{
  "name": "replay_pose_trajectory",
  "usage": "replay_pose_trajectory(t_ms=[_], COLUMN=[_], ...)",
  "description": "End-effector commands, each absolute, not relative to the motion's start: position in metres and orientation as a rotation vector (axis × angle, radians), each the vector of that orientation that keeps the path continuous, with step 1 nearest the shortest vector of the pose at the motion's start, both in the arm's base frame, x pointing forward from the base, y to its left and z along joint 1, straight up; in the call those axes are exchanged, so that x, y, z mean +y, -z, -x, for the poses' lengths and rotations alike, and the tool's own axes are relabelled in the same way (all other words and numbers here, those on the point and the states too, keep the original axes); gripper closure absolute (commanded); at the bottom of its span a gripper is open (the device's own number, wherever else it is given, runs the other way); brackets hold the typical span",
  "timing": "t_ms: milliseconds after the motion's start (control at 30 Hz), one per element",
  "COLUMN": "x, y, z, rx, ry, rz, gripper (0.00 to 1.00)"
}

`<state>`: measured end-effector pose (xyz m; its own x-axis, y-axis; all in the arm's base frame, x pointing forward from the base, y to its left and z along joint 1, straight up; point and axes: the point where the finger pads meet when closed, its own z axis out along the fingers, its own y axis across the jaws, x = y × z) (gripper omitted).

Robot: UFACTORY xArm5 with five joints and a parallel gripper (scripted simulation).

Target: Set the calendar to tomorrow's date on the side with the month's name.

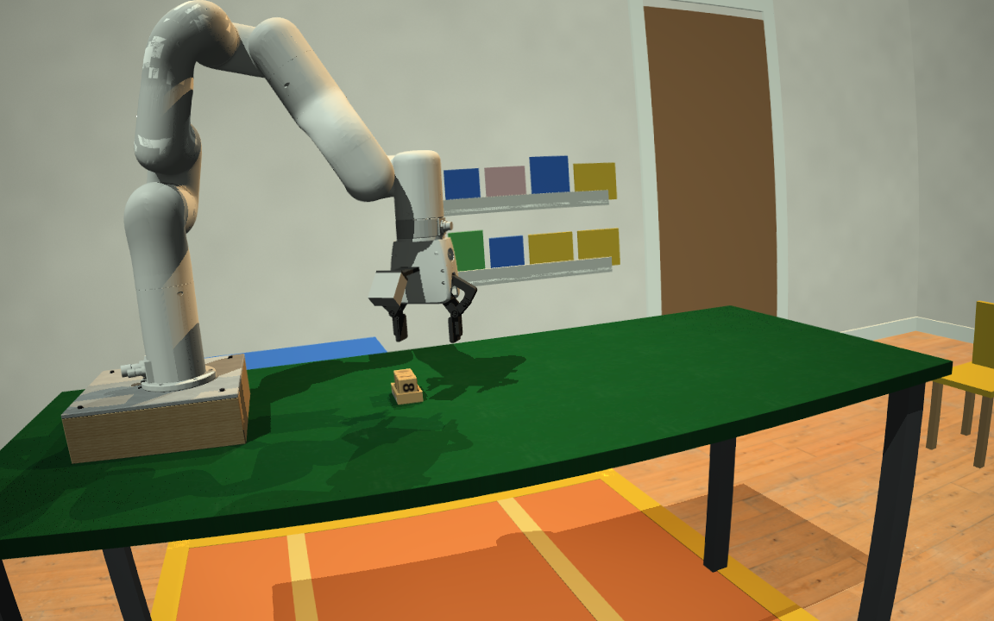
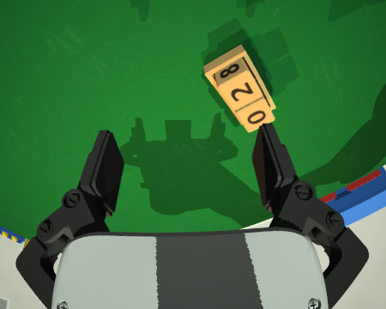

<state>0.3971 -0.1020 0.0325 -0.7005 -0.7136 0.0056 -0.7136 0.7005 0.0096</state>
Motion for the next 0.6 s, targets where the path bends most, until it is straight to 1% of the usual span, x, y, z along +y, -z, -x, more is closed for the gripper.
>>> replay_pose_trajectory(t_ms=[0,567], x=[-0.091,-0.067], y=[-0.036,-0.04], z=[-0.39,-0.368], rx=[-2.778,-2.439], ry=[0.004,0.004], rz=[-1.461,-1.976], gripper=[0.0,0.0])
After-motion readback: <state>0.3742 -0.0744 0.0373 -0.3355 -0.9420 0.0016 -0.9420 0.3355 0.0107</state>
